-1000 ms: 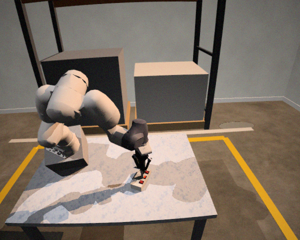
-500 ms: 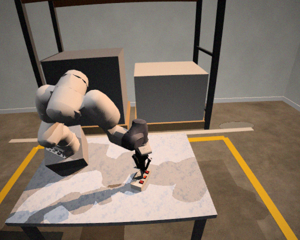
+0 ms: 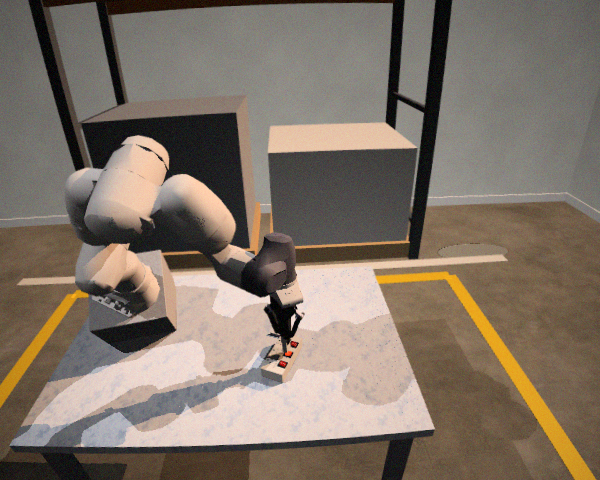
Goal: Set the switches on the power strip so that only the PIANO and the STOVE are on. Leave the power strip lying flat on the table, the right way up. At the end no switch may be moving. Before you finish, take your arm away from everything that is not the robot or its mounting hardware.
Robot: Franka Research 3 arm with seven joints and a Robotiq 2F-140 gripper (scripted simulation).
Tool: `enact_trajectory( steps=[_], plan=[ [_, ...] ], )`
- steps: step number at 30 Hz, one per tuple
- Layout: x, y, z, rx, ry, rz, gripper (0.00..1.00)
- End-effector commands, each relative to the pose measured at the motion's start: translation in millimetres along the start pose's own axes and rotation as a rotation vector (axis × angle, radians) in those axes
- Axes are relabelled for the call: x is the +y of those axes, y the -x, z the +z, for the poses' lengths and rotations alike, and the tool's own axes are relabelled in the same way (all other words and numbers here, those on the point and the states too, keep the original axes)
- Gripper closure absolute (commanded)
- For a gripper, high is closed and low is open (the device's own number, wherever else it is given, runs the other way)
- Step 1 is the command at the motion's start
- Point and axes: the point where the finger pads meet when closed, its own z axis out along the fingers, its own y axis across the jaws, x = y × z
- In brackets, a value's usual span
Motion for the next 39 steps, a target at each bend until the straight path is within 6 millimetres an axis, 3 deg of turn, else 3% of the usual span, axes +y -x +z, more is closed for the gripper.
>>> enact_trajectory(
  steps=[1,10,30,36,39],
  plan=[
    [1.6,0.0,-10.9,0.005,0.004,-0.014,1.0],
    [1.5,0.1,-22.0,0.005,0.004,-0.014,1.0],
    [1.5,0.6,-22.3,0.005,0.004,-0.014,1.0],
    [2.9,43.2,-34.9,0.005,0.004,-0.014,1.0],
    [3.3,46.9,-36.0,0.005,0.004,-0.014,1.0]
  ],
)
